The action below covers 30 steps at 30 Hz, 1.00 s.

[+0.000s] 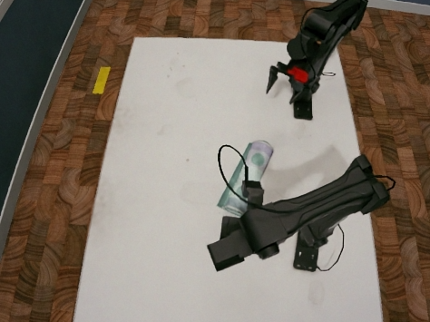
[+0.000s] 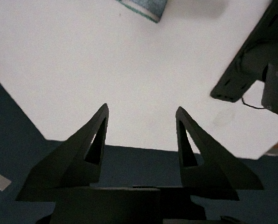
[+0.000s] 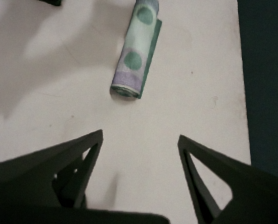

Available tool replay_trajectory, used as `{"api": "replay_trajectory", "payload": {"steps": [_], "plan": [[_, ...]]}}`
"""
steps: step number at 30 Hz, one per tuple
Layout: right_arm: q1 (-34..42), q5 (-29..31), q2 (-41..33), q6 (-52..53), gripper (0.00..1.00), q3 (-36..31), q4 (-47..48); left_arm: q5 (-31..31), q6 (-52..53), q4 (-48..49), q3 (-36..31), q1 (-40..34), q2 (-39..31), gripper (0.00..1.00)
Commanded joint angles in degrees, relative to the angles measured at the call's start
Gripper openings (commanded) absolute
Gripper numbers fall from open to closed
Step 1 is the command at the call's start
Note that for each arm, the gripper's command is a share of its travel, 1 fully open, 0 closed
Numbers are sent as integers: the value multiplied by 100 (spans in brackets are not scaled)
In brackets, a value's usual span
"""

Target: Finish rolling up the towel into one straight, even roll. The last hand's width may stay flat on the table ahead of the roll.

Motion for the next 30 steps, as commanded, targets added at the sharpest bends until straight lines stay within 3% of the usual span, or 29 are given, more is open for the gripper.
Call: {"api": "replay_trajectory", "payload": {"steps": [1, 8, 16, 30], "plan": [[405, 727, -262, 331, 85, 317, -527, -144, 109, 86, -102, 288, -533, 85], [1500, 1675, -350, 1039, 85, 572, -1190, -292, 109, 226, -86, 867, -1150, 85], [2342, 2284, -282, 1769, 85, 727, -1696, -330, 109, 308, -68, 1163, -1388, 85], [2672, 2509, -215, 2138, 85, 768, -1897, -296, 109, 414, -152, 1239, -1522, 85]]}}
